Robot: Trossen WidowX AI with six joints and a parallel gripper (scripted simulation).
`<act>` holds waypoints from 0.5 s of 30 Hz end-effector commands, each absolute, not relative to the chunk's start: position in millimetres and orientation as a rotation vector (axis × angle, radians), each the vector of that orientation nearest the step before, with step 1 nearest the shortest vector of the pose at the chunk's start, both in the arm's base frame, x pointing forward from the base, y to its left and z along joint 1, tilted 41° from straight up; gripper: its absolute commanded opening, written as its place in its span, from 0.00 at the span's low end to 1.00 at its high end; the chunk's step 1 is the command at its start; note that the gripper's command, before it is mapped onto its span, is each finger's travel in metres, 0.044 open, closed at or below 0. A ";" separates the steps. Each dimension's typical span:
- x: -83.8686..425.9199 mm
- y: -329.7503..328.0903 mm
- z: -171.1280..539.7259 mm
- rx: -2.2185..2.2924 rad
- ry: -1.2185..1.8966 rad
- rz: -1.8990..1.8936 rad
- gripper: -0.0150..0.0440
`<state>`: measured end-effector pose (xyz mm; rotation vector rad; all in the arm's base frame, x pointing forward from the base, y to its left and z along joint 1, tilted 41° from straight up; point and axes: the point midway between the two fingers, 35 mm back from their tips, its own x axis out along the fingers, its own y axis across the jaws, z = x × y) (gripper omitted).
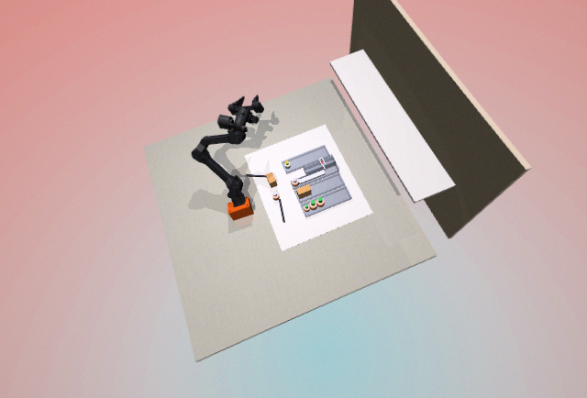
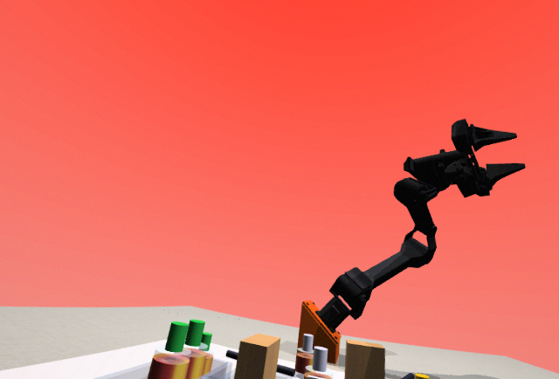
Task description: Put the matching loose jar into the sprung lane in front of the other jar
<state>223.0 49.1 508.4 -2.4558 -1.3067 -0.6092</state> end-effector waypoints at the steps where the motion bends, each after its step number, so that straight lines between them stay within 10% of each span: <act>1: 225.3 47.9 507.6 -2.449 -1.297 -0.595 0.98; 15: 360.7 -41.9 382.6 -1.759 -0.520 0.169 1.00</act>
